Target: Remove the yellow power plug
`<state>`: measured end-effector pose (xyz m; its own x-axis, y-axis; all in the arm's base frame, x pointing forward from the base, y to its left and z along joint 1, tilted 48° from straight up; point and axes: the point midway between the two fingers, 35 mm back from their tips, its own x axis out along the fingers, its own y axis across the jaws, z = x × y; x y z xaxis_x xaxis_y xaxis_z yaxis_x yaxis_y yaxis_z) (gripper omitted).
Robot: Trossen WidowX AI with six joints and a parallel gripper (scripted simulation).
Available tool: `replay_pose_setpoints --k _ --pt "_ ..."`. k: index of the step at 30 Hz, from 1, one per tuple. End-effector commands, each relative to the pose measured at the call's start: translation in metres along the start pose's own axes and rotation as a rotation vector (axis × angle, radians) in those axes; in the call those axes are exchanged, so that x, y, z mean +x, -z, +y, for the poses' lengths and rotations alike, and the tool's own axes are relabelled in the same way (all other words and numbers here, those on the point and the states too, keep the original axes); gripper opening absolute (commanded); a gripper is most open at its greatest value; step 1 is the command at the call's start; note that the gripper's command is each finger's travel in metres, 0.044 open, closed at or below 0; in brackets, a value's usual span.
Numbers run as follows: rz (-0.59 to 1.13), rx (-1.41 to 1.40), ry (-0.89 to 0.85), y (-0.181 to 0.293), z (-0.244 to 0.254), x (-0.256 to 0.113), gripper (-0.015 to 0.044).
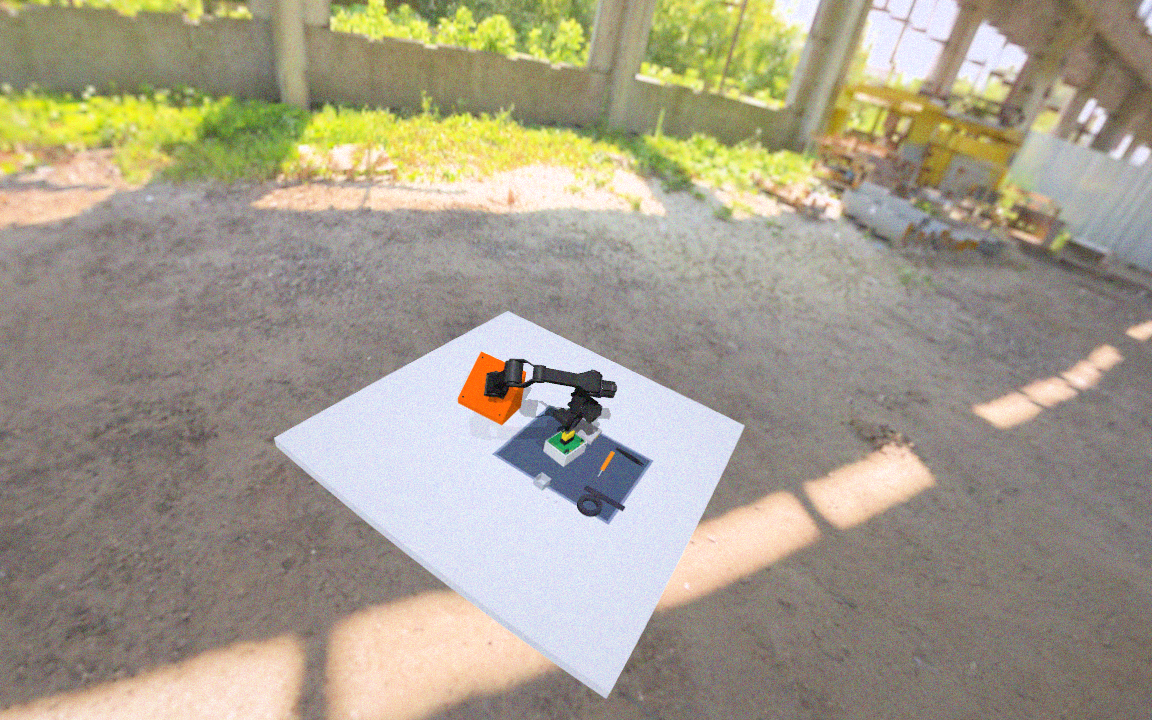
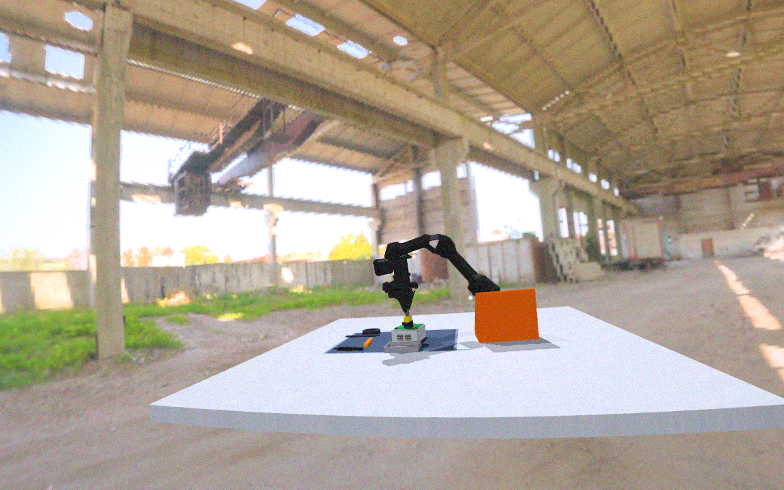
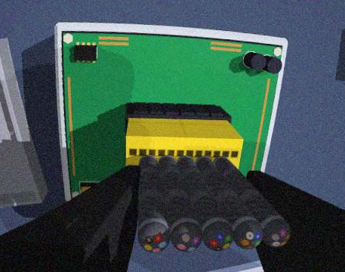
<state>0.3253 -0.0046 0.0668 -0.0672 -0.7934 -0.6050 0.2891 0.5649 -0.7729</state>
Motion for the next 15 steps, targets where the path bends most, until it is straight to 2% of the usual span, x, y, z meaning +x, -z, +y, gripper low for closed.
replay_pose_setpoints --k 1,8,15 --pt "-0.024 -0.008 -0.111 0.0 -0.006 -0.013 0.0" --pt "-0.024 -0.009 -0.238 0.0 -0.017 -0.015 0.0" --pt "-0.025 -0.008 -0.104 0.001 -0.006 -0.017 0.0"
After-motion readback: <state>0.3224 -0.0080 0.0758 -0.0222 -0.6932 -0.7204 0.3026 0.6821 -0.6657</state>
